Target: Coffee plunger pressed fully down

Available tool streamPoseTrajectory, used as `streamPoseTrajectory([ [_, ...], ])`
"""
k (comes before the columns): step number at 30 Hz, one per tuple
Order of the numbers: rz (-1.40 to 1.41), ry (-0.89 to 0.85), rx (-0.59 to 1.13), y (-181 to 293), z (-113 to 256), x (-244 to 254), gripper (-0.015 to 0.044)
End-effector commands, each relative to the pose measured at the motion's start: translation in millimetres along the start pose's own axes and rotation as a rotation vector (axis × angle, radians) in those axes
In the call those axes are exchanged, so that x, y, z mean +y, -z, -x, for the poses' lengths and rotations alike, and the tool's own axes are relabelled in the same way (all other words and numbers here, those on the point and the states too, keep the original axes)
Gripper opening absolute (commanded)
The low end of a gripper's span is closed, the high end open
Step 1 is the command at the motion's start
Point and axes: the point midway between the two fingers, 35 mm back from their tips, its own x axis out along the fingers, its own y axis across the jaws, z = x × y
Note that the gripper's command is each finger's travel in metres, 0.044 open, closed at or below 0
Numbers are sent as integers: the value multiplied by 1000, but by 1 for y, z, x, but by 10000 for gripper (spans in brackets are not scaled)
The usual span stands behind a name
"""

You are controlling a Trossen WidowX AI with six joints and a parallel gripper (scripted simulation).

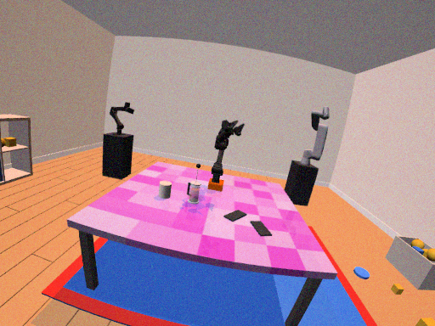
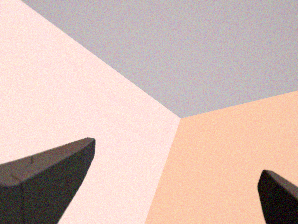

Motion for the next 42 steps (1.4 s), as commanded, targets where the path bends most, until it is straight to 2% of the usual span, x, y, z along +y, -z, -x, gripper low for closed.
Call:
streamPoseTrajectory([
  [1,-1,11,3,1,0,-3,426],
  [4,-7,113,36,6,-2,-26,440],
  [9,2,462,188,30,12,-98,440],
  [14,25,810,424,58,54,-155,440],
  [22,46,1119,755,83,121,-181,440],
  [32,45,1369,1233,93,204,-164,440],
  [37,44,1374,1246,103,216,-161,440],
  [42,47,1385,1244,127,247,-153,440],
])
